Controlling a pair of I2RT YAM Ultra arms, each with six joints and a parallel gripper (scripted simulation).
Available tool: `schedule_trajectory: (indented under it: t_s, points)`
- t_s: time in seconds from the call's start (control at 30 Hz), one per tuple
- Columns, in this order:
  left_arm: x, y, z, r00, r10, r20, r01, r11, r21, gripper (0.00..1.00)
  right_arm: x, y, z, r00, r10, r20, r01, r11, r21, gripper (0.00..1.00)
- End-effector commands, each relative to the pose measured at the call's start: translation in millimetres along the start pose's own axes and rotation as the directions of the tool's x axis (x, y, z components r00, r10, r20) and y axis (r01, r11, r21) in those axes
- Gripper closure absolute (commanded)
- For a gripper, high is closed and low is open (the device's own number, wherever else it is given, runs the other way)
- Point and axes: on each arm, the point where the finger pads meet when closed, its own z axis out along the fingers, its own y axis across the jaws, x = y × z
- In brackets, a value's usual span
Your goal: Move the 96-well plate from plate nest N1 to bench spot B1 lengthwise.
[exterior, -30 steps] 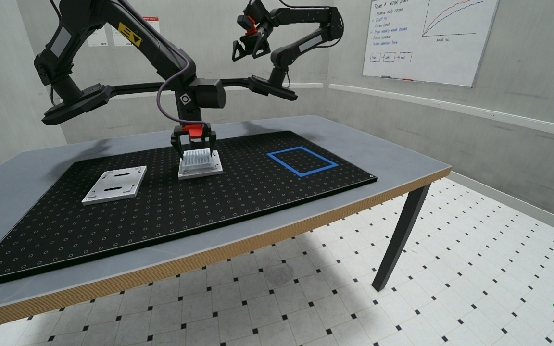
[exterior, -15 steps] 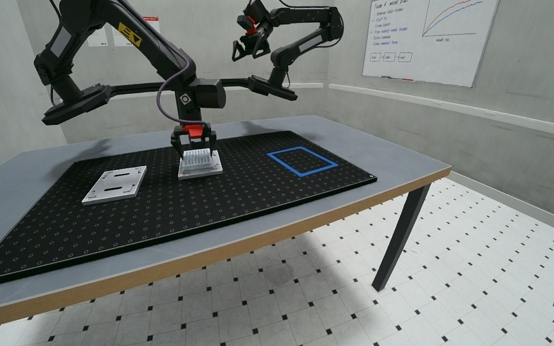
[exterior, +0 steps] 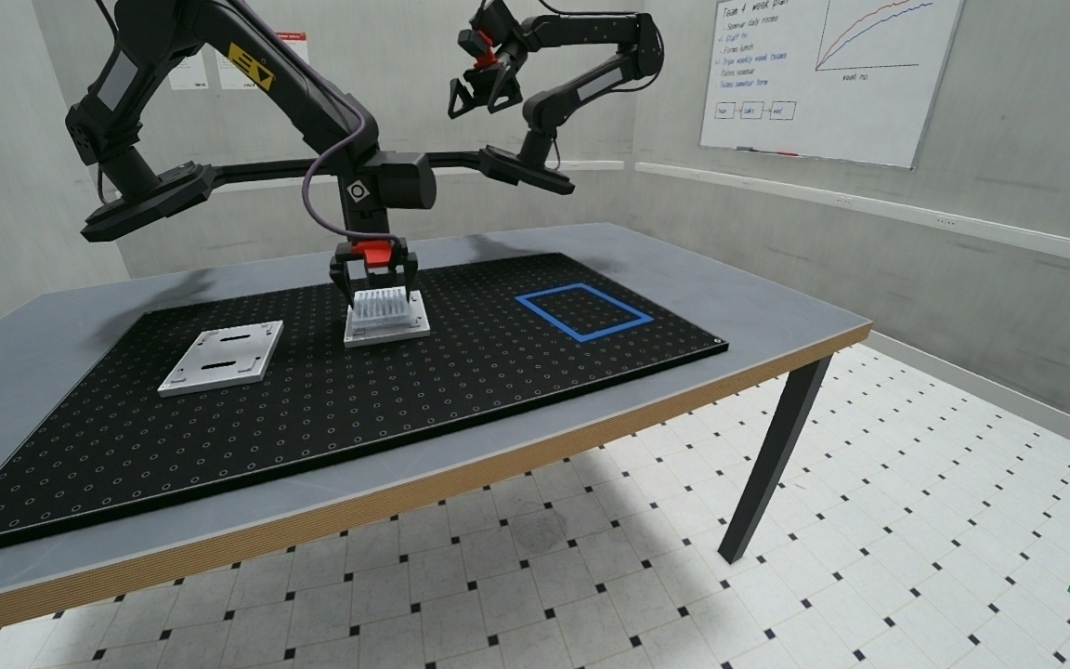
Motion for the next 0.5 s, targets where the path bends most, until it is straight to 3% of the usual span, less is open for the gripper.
schedule_trajectory:
  t_s: [0.0,0.47]
  points:
    - [-13.6,2.8,-8.1,0.999,-0.022,0.035,0.022,1.000,-0.001,0.00,-2.3,14.4,-21.0,1.000,-0.001,0.006,0.001,0.999,-0.038,0.21]
    - [-13.6,2.8,-8.1,0.999,-0.022,0.035,0.022,1.000,-0.001,0.00,-2.2,10.0,-13.9,1.000,-0.003,0.009,0.004,1.000,-0.026,0.21]
